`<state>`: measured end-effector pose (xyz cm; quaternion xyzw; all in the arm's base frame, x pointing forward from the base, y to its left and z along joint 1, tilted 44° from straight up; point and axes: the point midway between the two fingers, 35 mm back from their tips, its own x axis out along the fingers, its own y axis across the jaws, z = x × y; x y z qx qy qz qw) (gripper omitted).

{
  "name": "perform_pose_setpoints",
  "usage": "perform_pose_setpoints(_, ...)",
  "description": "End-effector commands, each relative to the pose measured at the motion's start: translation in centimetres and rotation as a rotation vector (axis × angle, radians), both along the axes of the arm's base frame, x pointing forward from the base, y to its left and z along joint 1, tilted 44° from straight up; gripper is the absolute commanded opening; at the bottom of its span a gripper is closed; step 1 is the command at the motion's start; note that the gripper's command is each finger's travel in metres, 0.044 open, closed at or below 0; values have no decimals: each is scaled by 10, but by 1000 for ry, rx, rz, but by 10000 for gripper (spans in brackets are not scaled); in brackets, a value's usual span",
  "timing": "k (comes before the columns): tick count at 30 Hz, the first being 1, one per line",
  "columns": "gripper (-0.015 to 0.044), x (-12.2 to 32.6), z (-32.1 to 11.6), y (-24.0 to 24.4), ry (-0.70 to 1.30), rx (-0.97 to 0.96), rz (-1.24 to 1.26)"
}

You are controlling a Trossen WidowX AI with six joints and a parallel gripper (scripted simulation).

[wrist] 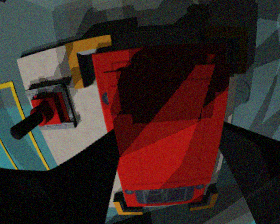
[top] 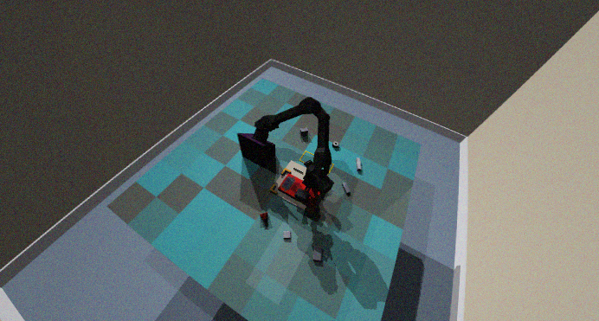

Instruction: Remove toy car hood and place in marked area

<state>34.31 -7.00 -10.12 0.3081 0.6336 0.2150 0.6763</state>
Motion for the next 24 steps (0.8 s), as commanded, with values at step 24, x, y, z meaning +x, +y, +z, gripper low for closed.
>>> perform_pose_setpoints(24, 0, -2, 18, -18, -3, -6, 4)
